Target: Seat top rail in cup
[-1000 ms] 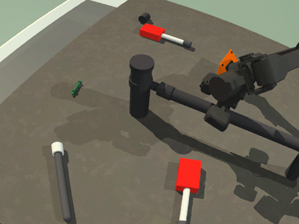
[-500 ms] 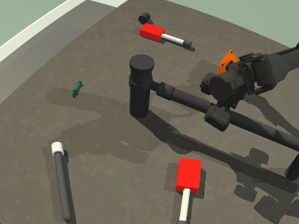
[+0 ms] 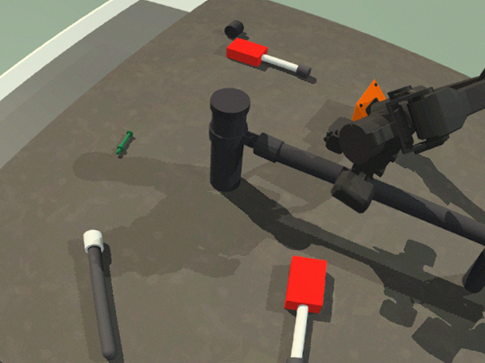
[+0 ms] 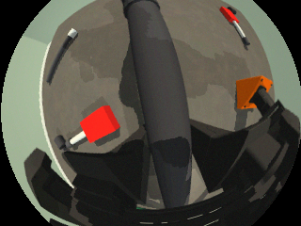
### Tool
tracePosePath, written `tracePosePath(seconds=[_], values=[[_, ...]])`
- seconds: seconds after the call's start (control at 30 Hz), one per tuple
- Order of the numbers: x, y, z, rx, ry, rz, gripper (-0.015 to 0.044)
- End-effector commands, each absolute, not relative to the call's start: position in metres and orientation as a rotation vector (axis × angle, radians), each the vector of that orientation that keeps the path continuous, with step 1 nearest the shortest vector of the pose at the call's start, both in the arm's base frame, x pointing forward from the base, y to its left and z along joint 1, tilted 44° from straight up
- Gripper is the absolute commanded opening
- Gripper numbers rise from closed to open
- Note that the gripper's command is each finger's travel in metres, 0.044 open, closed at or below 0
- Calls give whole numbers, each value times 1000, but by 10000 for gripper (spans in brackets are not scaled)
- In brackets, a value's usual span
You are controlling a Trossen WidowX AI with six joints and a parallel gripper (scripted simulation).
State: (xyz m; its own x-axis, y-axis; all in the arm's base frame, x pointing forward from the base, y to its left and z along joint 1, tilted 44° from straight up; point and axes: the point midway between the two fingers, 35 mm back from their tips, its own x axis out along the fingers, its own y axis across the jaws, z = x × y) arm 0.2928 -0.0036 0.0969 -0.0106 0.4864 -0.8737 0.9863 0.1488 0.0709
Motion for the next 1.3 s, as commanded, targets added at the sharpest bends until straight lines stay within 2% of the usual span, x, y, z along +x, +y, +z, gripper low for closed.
tracePosePath(seconds=[0.0, 1.27], values=[[292, -7, 97, 1447, 1608, -790, 0], [294, -8, 93, 1450, 1617, -778, 0]])
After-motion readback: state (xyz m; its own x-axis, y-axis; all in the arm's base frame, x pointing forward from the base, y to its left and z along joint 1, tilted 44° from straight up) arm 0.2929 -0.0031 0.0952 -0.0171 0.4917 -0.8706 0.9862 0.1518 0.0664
